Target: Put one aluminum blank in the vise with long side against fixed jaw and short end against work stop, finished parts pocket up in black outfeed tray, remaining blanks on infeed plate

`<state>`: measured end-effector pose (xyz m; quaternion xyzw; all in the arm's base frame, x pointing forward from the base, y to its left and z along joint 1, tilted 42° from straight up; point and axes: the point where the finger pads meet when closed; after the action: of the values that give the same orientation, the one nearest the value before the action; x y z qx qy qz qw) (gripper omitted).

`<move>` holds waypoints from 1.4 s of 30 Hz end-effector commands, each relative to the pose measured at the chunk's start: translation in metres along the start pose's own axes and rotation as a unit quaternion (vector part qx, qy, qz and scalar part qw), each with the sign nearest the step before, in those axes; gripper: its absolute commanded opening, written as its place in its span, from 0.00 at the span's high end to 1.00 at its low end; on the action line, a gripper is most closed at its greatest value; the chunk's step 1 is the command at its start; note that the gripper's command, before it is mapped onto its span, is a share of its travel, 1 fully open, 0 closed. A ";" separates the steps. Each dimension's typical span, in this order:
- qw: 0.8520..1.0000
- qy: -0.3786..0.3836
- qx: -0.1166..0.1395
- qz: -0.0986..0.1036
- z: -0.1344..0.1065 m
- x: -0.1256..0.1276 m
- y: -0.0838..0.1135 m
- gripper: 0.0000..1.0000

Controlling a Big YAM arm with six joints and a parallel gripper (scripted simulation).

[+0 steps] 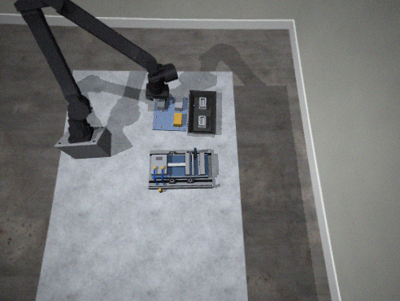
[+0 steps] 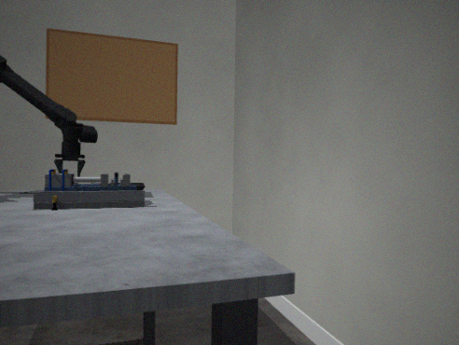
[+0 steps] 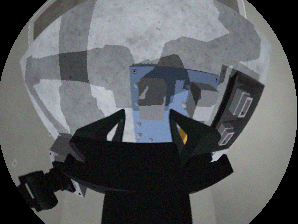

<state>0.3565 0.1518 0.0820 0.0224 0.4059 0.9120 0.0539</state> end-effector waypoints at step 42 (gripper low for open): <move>1.000 -0.001 -0.004 -0.010 0.005 -0.014 -0.015 0.36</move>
<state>0.3617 0.1606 0.0738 0.0268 0.4039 0.9124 0.0606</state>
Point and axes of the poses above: the point where the finger pads meet when closed, its own y axis back along the fingers, its own x axis across the jaws, z = x × y, and after that the axes turned 7 degrees about y, right-handed
